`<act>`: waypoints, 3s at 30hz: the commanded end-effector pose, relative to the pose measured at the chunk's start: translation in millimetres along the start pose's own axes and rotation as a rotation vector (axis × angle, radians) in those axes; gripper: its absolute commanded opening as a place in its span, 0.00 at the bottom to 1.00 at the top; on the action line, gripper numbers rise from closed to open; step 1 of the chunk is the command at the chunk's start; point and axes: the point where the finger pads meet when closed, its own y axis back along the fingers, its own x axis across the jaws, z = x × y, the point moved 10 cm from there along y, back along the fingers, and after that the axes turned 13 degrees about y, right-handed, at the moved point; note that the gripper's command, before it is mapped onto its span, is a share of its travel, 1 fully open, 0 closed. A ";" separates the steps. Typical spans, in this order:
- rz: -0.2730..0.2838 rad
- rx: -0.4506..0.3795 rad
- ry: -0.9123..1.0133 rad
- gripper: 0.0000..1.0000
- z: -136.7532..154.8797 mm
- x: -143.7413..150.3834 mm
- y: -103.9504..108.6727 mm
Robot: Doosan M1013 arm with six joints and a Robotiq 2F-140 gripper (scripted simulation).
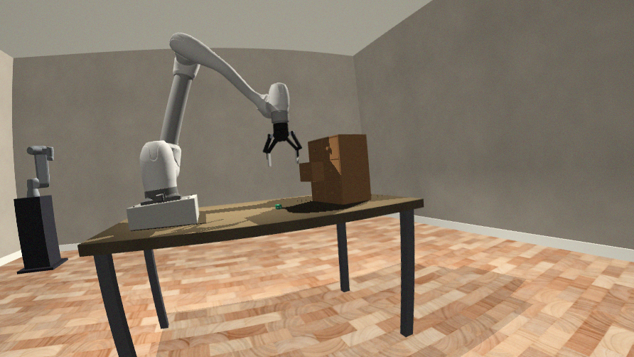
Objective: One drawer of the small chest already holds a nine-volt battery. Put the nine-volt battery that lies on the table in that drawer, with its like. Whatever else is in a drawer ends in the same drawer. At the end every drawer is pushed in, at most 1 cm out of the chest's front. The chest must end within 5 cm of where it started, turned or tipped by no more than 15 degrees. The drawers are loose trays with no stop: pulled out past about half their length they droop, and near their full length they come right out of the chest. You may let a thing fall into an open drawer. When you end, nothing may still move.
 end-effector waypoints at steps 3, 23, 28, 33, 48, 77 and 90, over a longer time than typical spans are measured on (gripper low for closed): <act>-0.008 -0.021 0.315 1.00 -18.6 20.7 -71.7; -0.010 -0.020 0.495 0.26 -30.2 39.0 -110.0; -0.010 -0.020 0.495 0.26 -30.2 39.0 -110.0; -0.010 -0.020 0.495 0.26 -30.2 39.0 -110.0; -0.010 -0.021 0.495 0.26 -30.0 38.5 -124.0; -0.010 -0.021 0.495 0.26 -29.2 37.1 -163.4; -0.010 -0.021 0.495 0.26 -29.2 37.1 -163.4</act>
